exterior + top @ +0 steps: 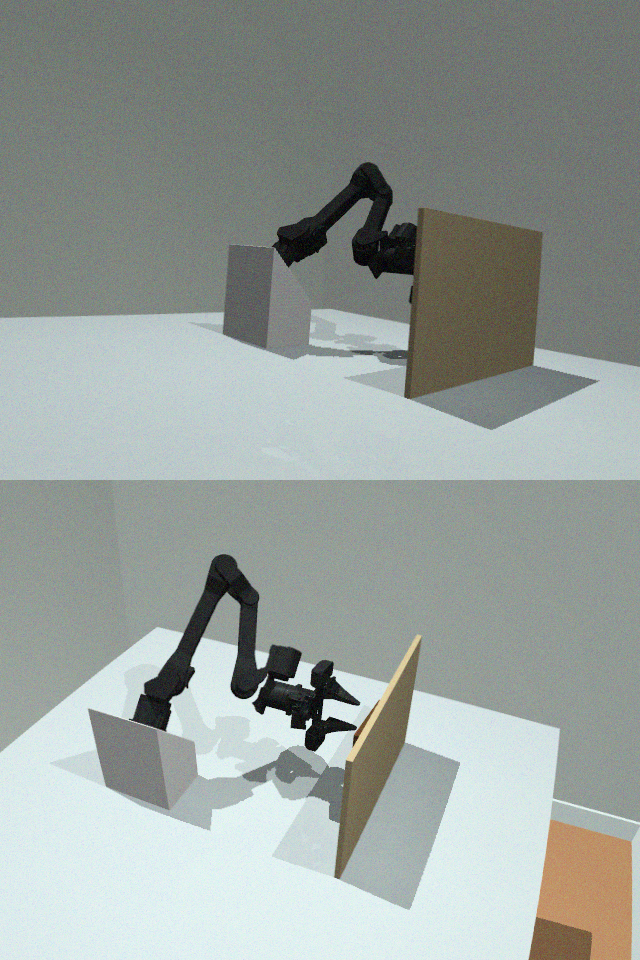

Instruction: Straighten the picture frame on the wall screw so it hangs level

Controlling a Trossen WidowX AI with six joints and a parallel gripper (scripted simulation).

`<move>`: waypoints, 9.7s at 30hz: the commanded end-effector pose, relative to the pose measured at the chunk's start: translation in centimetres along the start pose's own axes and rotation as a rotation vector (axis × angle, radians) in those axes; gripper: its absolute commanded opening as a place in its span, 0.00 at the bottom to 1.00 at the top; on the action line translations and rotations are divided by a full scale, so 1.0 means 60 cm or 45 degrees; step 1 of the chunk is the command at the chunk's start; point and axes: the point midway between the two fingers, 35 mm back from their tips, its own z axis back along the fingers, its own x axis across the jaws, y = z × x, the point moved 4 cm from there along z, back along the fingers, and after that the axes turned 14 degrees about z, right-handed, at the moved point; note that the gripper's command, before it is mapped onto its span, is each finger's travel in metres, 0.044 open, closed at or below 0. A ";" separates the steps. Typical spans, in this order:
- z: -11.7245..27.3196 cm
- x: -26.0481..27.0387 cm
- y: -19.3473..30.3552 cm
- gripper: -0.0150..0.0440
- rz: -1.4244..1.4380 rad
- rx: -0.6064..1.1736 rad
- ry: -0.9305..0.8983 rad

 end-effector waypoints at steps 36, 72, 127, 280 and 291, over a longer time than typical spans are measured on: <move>-0.048 -0.003 0.000 0.69 0.003 0.002 0.005; -0.048 -0.004 0.000 0.25 0.003 0.002 0.005; -0.048 0.015 -0.005 0.25 0.004 0.002 0.005; -0.047 -0.001 -0.015 0.25 -0.003 0.008 0.012; -0.047 -0.002 -0.015 0.25 -0.129 0.008 0.012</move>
